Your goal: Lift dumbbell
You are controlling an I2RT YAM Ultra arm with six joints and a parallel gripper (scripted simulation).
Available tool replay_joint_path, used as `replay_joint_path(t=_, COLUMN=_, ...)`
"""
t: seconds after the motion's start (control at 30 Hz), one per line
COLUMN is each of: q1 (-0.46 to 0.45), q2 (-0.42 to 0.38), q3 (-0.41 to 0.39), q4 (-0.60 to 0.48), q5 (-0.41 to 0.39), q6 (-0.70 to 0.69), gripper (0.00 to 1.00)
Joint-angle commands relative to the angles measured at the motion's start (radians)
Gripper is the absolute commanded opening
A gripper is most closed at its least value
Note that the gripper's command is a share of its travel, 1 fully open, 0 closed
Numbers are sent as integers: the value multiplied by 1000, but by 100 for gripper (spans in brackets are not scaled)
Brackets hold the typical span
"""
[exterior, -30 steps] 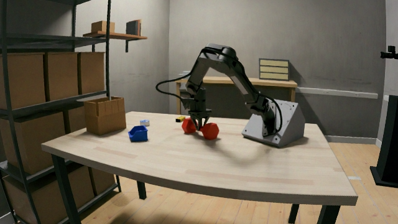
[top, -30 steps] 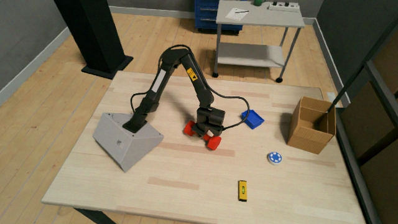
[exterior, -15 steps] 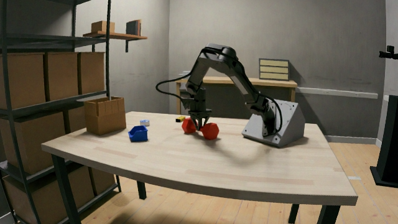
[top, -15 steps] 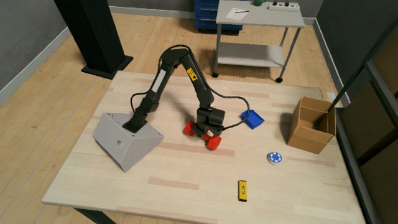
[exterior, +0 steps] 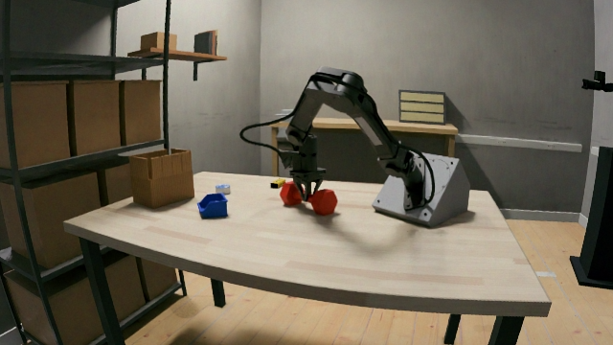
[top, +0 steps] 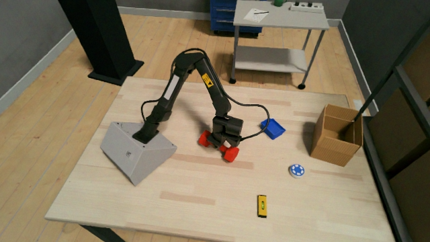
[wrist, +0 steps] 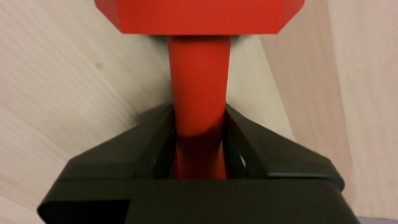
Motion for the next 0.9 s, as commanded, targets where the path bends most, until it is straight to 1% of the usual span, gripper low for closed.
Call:
replay_joint_path(t=0.0, q1=-15, q2=7, q3=-11, q4=15, q5=1, q6=4, gripper=0)
replay_joint_path(t=0.87, q1=-19, q2=4, q3=-3, q4=3, q5=0, q6=0, gripper=0)
